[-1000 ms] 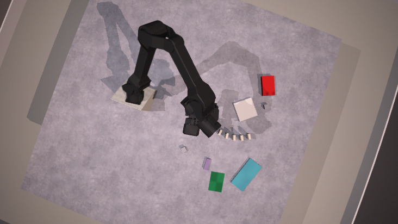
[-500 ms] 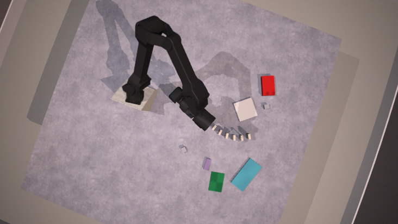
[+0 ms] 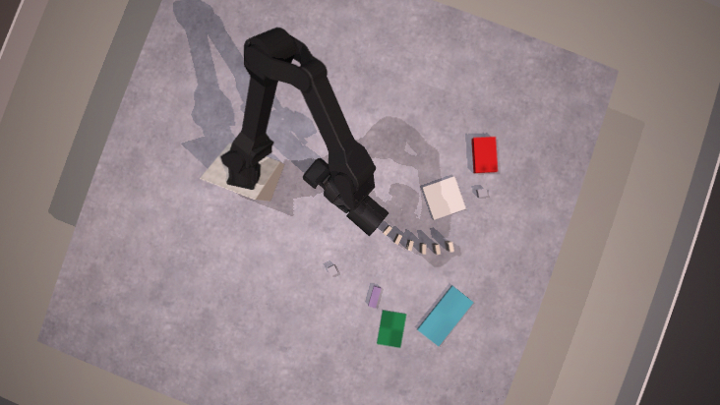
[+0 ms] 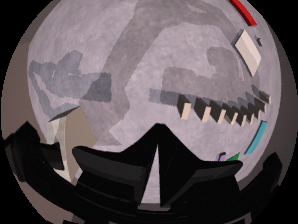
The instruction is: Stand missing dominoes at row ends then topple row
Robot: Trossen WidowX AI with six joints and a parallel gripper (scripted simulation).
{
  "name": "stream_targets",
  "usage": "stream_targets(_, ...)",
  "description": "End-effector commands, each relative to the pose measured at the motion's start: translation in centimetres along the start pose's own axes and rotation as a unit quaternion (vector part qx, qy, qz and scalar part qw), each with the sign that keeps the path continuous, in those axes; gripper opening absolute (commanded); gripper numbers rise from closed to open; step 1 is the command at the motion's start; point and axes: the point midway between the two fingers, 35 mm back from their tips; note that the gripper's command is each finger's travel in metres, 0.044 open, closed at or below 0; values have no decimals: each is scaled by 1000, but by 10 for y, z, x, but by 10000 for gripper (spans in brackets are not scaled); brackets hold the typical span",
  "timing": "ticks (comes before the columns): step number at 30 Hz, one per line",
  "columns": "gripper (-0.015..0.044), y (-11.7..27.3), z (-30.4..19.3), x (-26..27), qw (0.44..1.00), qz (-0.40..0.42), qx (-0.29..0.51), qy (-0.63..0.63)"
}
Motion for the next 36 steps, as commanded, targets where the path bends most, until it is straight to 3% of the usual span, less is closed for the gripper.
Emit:
stream_targets(1, 0, -1, 0, 1, 1000, 1, -3, 2)
stream_targets(29, 0, -1, 0, 1, 1000, 1, -3, 2)
stream_targets(36, 0, -79, 1, 1, 1000, 1, -5, 2)
Point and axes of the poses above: the point midway between the two fingers, 35 mm back from their tips, its own y axis back along the fingers, its own x axis across the jaws, z = x × y, and after that the axes turned 5 degrees about -y, right-handed
